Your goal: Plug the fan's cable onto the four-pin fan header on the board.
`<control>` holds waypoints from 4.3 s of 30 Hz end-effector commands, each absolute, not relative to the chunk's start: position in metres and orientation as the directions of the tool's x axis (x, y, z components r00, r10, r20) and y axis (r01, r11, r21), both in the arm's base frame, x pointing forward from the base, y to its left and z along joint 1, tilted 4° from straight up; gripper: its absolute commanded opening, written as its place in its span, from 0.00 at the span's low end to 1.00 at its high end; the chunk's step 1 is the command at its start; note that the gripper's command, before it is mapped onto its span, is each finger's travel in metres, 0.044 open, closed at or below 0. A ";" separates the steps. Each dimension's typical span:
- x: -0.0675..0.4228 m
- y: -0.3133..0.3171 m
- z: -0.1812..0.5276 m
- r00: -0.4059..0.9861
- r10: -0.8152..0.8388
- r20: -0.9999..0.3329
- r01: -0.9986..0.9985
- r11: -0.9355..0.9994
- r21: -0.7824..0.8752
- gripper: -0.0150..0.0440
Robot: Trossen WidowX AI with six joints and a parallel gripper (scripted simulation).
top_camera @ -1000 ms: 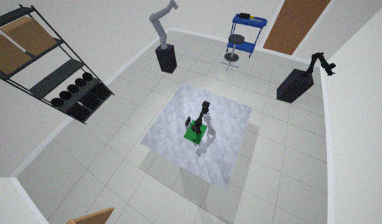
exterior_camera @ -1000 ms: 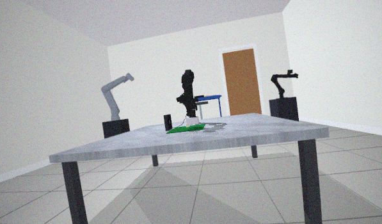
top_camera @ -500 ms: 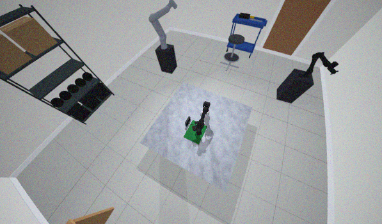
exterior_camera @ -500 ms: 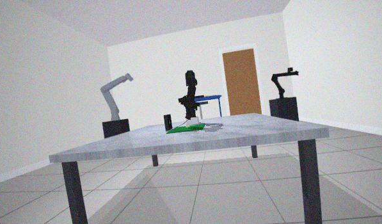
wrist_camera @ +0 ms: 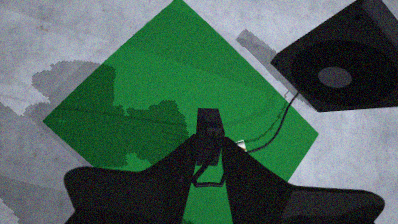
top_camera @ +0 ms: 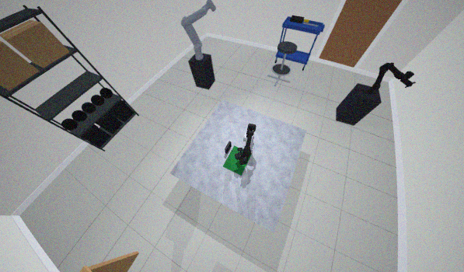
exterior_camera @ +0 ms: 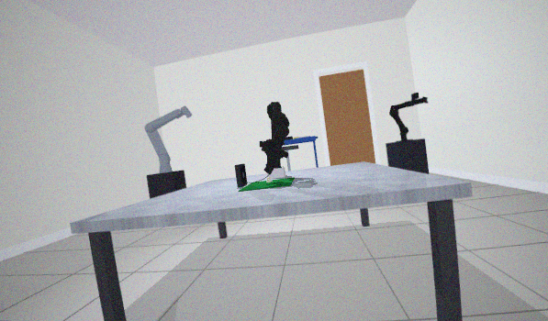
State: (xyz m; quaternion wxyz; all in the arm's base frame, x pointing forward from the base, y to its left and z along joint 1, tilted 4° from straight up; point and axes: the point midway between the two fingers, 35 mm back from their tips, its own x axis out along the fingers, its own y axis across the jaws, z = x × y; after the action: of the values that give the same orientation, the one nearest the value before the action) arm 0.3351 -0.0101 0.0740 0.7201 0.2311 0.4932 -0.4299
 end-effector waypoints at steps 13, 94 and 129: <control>0.336 -0.007 0.067 0.237 -0.571 -0.786 0.860 0.500 -0.104 0.25; 0.314 0.021 0.093 0.538 -0.812 -0.225 0.841 0.537 0.073 0.25; 0.311 0.030 0.064 0.538 -0.812 -0.226 0.841 0.537 0.072 0.25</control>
State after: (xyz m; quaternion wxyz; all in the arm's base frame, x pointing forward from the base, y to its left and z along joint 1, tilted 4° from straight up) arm 0.3111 0.0289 0.0670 0.8726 0.0864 0.0835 -0.4735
